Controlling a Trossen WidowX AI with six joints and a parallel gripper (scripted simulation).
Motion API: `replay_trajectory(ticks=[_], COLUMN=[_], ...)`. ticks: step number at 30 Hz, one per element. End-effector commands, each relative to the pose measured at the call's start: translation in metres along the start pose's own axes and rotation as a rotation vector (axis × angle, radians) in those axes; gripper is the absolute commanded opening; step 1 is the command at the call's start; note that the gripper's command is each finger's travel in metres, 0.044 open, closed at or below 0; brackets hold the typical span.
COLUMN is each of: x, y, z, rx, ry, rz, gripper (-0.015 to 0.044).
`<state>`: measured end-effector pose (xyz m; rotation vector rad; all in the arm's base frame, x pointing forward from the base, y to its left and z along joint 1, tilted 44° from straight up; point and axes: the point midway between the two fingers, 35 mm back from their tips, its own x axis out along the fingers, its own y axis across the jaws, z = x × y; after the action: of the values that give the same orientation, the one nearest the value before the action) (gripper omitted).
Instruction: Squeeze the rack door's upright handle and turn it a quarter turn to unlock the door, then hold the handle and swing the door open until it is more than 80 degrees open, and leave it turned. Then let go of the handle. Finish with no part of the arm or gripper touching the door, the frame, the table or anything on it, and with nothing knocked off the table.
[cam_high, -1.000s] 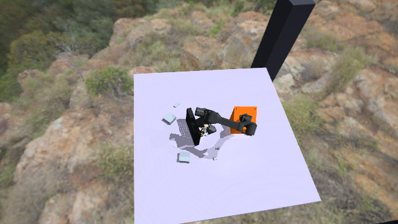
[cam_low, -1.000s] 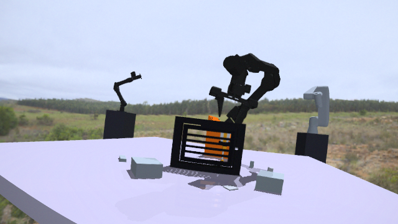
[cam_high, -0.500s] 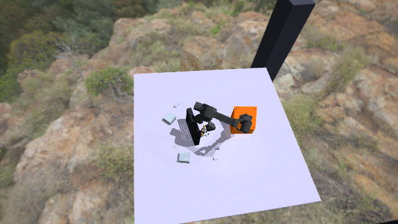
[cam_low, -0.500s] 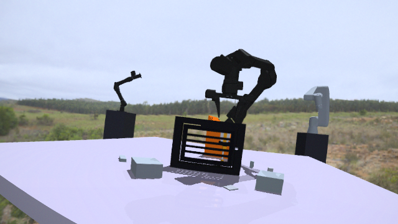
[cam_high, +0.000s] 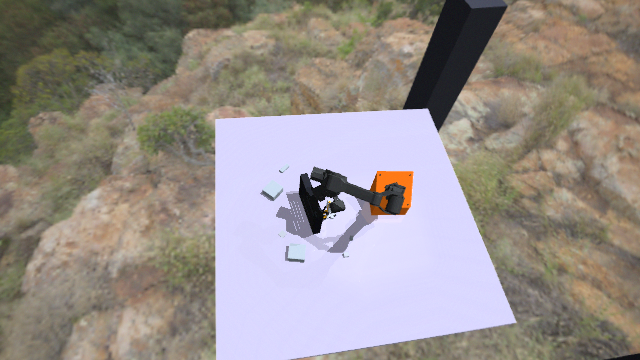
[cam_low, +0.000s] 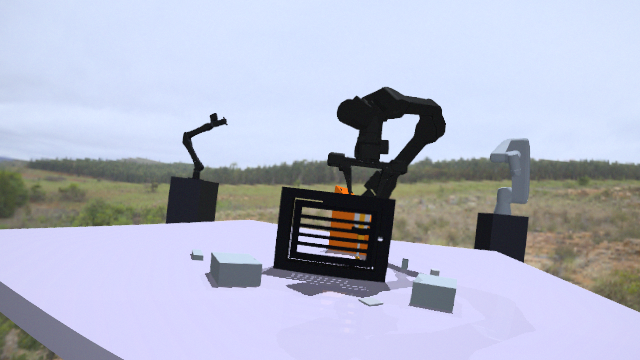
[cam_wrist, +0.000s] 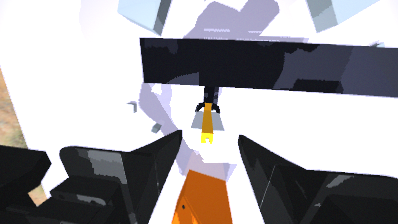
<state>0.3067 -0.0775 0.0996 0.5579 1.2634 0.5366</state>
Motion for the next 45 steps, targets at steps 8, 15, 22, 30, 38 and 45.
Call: replay_trajectory(ticks=[8, 15, 22, 30, 38, 45], x=[0.020, 0.032, 0.043, 0.047, 0.047, 0.047], y=[0.002, 0.002, 0.003, 0.004, 0.004, 0.004], z=[0.000, -0.001, -0.001, -0.002, -0.002, -0.002], rx=[0.005, 0.004, 0.004, 0.004, 0.004, 0.004], ry=[0.001, 0.000, 0.000, 0.000, 0.000, 0.000], rz=[0.007, 0.008, 0.010, 0.011, 0.011, 0.011], gripper=[0.0292, 0.0292, 0.0292, 0.0187, 0.0075, 0.0028])
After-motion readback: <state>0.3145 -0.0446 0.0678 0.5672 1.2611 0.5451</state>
